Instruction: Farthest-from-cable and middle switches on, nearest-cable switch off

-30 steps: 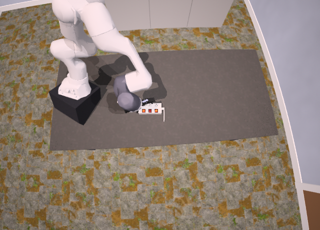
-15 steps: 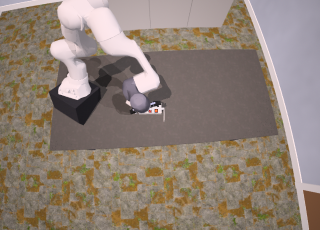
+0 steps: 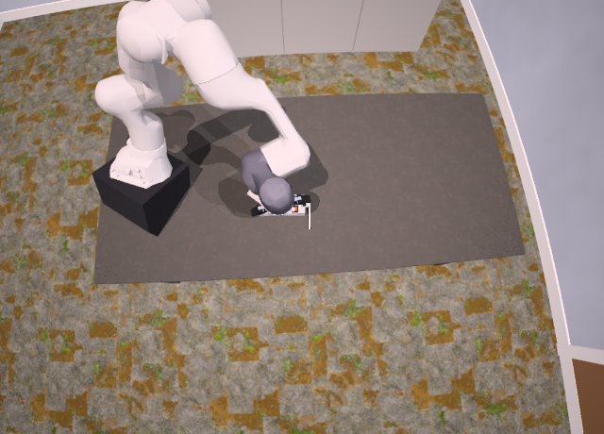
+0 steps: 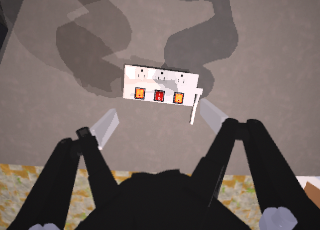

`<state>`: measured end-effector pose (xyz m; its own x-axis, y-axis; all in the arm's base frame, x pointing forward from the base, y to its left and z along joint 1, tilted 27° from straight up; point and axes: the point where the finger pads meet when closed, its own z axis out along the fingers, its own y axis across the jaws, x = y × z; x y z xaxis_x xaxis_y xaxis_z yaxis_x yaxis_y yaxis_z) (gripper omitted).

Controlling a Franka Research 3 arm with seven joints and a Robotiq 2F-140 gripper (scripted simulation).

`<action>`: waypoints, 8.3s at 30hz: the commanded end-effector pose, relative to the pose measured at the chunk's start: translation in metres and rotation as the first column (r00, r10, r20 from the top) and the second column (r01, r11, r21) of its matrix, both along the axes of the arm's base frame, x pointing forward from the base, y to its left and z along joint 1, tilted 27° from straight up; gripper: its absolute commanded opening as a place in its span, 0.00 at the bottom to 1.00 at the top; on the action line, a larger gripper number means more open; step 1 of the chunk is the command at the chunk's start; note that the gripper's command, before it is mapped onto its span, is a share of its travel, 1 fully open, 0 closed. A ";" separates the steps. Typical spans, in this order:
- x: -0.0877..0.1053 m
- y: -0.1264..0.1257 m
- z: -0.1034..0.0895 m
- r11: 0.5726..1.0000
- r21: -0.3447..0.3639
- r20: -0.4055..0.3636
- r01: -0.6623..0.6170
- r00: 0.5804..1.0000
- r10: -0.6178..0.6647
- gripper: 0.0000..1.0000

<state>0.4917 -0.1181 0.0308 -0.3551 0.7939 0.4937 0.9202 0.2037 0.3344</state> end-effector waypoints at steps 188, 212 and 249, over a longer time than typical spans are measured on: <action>-0.001 0.027 0.009 0.418 -0.603 0.301 -0.679 0.291 0.908 0.00; 0.001 0.031 -0.002 0.418 -0.603 0.302 -0.679 0.290 0.908 0.00; 0.007 0.044 -0.030 0.418 -0.603 0.302 -0.679 0.290 0.908 0.00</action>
